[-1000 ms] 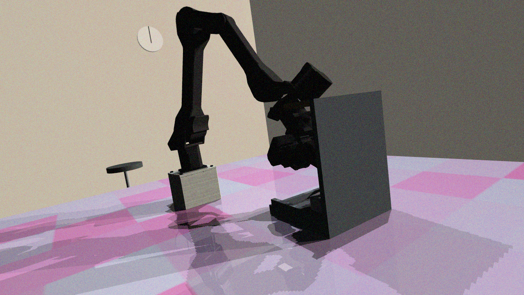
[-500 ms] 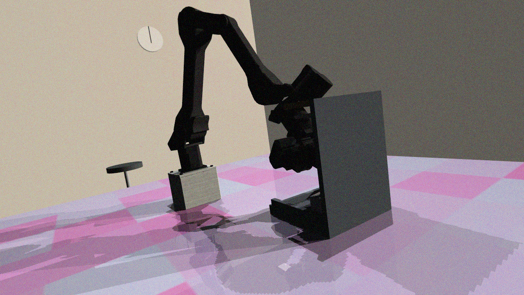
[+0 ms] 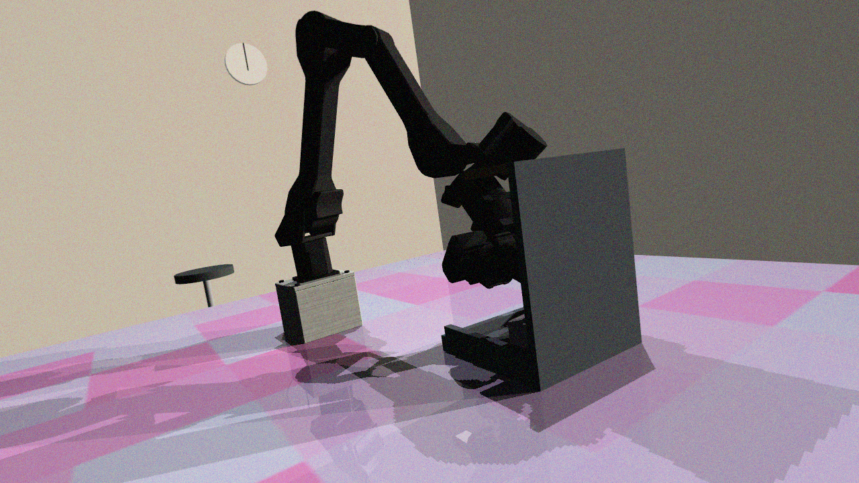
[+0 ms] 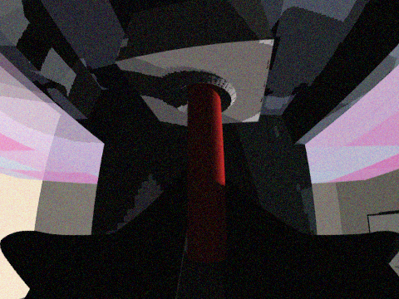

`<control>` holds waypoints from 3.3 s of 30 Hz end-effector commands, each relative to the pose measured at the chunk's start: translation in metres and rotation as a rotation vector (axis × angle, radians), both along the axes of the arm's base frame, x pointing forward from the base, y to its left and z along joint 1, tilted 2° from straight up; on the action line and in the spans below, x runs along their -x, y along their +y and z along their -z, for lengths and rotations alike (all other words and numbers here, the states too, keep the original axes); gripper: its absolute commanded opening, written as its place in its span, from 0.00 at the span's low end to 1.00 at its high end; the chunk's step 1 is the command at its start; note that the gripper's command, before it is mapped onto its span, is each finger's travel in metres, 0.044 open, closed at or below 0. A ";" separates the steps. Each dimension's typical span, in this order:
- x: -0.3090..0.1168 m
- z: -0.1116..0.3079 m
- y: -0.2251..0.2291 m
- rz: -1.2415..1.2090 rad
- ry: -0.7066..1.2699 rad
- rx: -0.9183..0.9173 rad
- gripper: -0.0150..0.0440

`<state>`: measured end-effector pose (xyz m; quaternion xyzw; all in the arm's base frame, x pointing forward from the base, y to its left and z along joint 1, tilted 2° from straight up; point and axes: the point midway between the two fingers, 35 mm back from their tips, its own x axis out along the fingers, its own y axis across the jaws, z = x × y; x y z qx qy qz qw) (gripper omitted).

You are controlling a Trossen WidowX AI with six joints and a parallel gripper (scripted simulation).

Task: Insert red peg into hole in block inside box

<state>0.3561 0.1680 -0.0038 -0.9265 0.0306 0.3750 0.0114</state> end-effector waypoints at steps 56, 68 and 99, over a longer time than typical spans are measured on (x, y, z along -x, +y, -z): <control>0.090 -0.025 0.002 -0.004 0.032 0.009 1.00; 0.117 -0.056 0.001 -0.005 0.034 0.010 1.00; 0.138 -0.077 -0.005 -0.006 0.031 0.010 1.00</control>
